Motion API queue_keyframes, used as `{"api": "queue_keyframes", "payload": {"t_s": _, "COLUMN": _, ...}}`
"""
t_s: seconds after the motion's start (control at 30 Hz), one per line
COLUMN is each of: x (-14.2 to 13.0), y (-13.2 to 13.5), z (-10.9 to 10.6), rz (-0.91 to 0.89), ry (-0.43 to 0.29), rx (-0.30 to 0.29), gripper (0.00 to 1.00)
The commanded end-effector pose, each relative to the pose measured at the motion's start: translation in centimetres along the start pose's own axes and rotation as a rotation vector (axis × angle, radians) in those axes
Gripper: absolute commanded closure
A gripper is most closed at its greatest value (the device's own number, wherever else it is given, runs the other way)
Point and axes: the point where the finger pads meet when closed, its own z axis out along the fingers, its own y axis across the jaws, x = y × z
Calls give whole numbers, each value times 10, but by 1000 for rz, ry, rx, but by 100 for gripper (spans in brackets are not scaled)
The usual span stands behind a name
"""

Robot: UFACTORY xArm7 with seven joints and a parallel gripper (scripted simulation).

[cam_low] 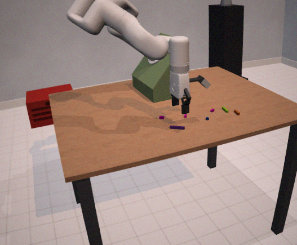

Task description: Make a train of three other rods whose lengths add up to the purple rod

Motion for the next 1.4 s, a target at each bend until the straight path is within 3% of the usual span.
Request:
{"api": "queue_keyframes", "payload": {"t_s": 0.0, "x": 1, "y": 1, "z": -2, "rz": 0, "ry": 2, "rx": -4, "gripper": 0}}
{"api": "queue_keyframes", "payload": {"t_s": 1.1, "x": 1, "y": 2, "z": -2, "rz": -5, "ry": 2, "rx": -4, "gripper": 0}}
{"api": "queue_keyframes", "payload": {"t_s": 1.37, "x": 36, "y": 12, "z": -3, "rz": -257, "ry": -6, "rx": -10, "gripper": 0}}
